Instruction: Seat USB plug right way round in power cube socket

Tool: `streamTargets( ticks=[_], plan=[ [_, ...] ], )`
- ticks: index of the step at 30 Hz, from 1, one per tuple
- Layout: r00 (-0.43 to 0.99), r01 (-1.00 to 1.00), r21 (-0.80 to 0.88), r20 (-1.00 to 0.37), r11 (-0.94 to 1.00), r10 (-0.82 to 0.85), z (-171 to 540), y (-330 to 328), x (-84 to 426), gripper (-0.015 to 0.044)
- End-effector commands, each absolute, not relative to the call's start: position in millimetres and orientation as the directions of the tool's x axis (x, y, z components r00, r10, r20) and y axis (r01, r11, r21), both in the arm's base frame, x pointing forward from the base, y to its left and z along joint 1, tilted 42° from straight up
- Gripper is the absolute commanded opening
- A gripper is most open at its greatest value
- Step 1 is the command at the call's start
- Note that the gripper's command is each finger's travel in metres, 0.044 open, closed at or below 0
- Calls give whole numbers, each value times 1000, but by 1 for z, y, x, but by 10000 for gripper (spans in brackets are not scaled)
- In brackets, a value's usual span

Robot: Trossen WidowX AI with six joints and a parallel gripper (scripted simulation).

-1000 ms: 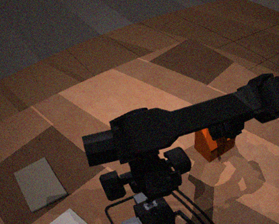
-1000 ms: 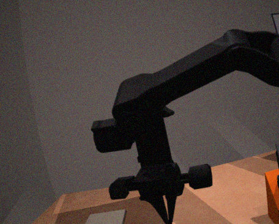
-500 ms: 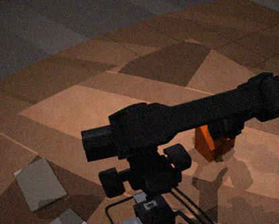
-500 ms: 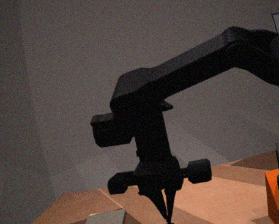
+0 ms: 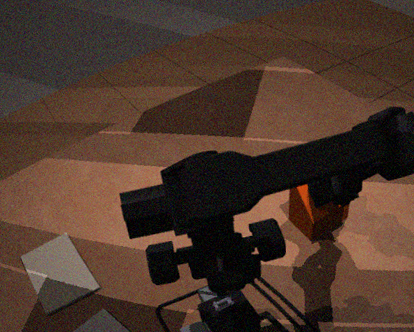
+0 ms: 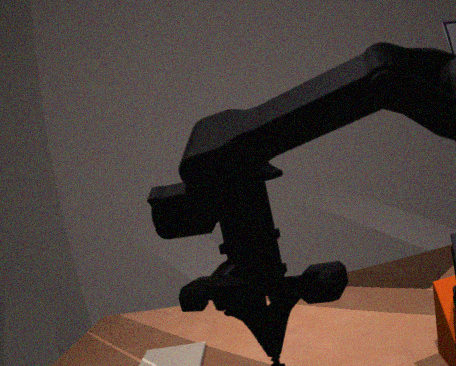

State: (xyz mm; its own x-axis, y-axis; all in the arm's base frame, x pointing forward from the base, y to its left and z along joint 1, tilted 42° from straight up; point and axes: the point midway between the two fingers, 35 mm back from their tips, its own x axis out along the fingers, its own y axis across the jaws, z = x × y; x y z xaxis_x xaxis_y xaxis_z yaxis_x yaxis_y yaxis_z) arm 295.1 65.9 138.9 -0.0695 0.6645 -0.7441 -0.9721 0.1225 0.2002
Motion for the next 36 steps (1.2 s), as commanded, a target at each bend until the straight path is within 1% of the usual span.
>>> streamTargets(
  ticks=[1,17,27,36],
  plan=[
    [-69,-950,253,-745,185,664,139,66,295,0],
    [-69,-744,482,-745,463,664,139,66,295,0],
    [-69,-547,585,-745,599,664,139,66,295,0],
    [-69,-337,644,-745,687,664,139,66,295,0]
  ],
)
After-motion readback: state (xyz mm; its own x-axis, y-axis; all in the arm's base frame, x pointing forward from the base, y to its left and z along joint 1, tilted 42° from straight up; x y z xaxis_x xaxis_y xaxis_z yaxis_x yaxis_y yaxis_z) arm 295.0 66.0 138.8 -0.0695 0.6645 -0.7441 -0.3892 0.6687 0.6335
